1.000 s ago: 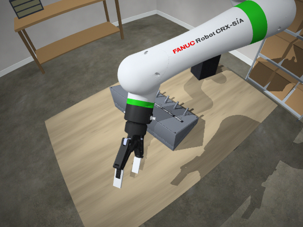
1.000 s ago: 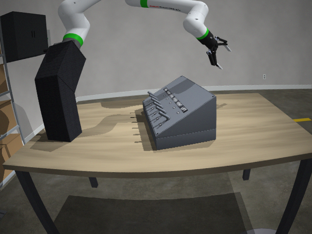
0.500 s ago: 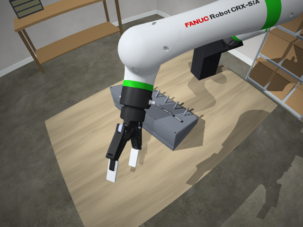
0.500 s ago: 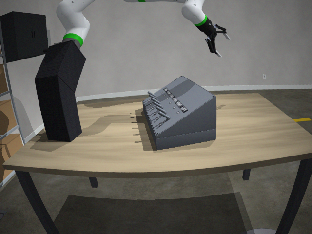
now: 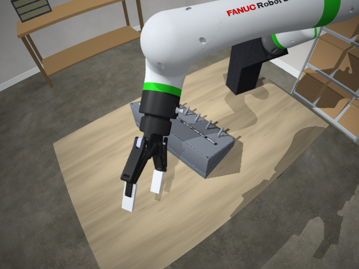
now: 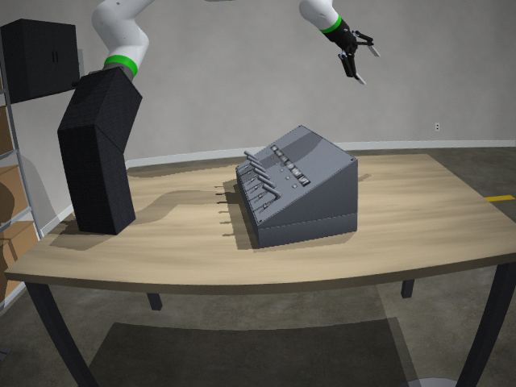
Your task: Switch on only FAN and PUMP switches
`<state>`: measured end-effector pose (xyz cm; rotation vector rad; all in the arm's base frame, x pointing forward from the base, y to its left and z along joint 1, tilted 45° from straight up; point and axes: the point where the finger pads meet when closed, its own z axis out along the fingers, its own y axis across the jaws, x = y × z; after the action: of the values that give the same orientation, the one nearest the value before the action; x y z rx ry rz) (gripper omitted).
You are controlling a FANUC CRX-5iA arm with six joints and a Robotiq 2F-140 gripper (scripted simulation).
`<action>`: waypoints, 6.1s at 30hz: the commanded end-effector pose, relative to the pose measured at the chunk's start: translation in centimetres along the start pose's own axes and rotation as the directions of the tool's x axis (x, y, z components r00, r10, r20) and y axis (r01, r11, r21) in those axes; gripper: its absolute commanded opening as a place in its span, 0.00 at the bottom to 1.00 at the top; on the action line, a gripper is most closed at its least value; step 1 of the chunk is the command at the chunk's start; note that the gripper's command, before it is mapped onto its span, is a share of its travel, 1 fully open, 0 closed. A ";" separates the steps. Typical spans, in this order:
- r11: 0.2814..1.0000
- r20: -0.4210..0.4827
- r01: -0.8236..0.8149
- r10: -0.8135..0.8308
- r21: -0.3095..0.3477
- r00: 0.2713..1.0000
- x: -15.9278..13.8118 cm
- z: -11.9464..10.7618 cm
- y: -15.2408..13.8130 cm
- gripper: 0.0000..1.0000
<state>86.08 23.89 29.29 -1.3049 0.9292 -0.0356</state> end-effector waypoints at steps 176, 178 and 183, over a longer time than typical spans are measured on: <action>0.175 0.327 0.922 -0.899 -0.346 0.293 -8.3 -22.2 41.0 1.00; 0.175 0.327 0.922 -0.899 -0.346 0.293 -8.3 -22.2 41.0 1.00; 0.175 0.327 0.922 -0.899 -0.346 0.293 -8.3 -22.2 41.0 1.00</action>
<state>48.31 23.33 0.77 -2.1995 -0.1045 -0.7874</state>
